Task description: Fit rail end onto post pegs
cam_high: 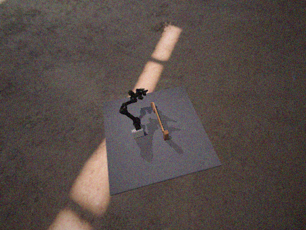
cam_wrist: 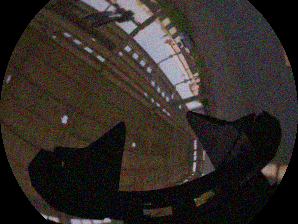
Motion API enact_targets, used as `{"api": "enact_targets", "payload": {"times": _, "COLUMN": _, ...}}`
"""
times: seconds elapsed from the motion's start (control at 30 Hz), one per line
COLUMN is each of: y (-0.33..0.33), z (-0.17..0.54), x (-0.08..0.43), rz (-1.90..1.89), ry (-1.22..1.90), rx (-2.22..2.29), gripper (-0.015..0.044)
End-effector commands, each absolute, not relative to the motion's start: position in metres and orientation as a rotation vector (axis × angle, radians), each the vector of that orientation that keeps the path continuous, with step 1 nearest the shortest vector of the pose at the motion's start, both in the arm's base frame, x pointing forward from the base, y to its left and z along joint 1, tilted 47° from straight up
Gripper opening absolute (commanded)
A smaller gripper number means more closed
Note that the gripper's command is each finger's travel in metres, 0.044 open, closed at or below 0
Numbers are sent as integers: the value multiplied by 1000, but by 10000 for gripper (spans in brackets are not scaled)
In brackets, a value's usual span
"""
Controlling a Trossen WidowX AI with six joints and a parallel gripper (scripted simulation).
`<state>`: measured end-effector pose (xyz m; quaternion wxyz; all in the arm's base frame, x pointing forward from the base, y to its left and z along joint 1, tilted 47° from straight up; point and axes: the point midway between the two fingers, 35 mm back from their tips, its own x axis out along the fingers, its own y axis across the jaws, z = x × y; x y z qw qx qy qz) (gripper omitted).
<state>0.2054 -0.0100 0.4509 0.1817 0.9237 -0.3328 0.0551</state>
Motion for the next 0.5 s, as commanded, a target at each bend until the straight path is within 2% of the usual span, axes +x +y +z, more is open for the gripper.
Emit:
{"api": "enact_targets", "payload": {"times": 0.0, "y": -9, "z": 451, "x": 207, "rz": 150, "ry": -935, "rx": 2591, "gripper": 426}}
{"api": "enact_targets", "payload": {"times": 0.1, "y": 2, "z": 450, "x": 228, "rz": 72, "ry": -860, "rx": 2343, "gripper": 440}}
{"api": "enact_targets", "payload": {"times": 0.3, "y": 28, "z": 415, "x": 311, "rz": -178, "ry": -538, "rx": 1513, "gripper": 440}}
{"api": "enact_targets", "payload": {"times": 0.37, "y": 21, "z": 409, "x": 318, "rz": -201, "ry": -540, "rx": 1517, "gripper": 440}}
{"api": "enact_targets", "payload": {"times": 0.47, "y": 18, "z": 388, "x": 343, "rz": -273, "ry": -423, "rx": 1297, "gripper": 440}}
